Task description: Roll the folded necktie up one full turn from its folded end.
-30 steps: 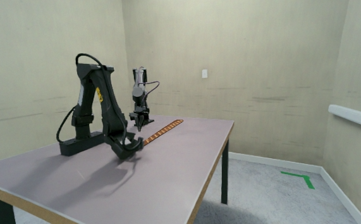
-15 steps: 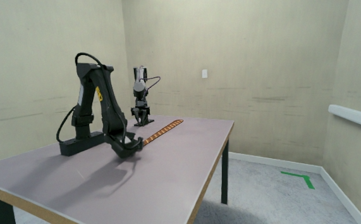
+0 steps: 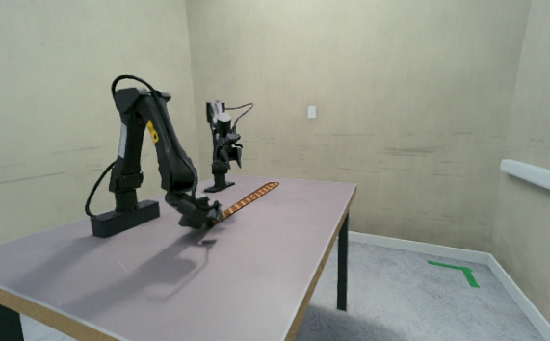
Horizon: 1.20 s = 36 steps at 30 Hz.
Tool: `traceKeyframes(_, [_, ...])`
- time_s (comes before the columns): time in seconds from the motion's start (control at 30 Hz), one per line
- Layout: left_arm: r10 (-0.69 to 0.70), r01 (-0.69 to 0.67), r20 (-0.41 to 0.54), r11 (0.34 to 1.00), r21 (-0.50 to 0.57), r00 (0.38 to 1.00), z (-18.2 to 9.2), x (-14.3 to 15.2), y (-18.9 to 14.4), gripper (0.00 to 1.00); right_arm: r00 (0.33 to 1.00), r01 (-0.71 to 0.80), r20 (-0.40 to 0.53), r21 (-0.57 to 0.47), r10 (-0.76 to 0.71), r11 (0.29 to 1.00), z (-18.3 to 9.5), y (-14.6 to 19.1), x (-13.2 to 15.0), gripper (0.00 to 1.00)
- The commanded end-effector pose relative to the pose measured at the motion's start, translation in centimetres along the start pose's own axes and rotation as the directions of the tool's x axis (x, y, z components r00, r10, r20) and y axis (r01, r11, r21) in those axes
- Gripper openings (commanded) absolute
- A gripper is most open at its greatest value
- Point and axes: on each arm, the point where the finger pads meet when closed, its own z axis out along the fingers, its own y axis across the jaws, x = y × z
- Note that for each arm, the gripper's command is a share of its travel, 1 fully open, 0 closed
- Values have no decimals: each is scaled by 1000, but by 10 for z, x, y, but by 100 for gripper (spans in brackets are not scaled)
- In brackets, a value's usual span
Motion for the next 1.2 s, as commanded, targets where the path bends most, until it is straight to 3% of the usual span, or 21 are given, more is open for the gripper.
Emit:
traceKeyframes(0.0, [-45, 59, 134, 993, -100, 990, -35, -29, 40, 43, 1000, 1, 18, 104, -2, 995, -1, -1, -4, 5])
traceKeyframes(0.33, [-98, 177, 297, 952, -251, 950, -99, -54, 116, 56, 1000, -3, 18, 290, -2, 957, -1, -1, -4, 5])
traceKeyframes(0.7, [-116, 346, 499, 849, -398, 859, -180, -85, 212, 74, 1000, -8, 18, 552, -2, 834, -2, 0, -4, 5])
traceKeyframes(0.8, [-115, 360, 514, 839, -407, 850, -186, -87, 219, 76, 1000, -8, 18, 575, -2, 818, -2, 0, -4, 5])
traceKeyframes(1.17, [-99, 462, 619, 757, -461, 779, -233, -105, 274, 94, 1000, -13, 18, 787, -2, 617, -5, 3, -3, 5])
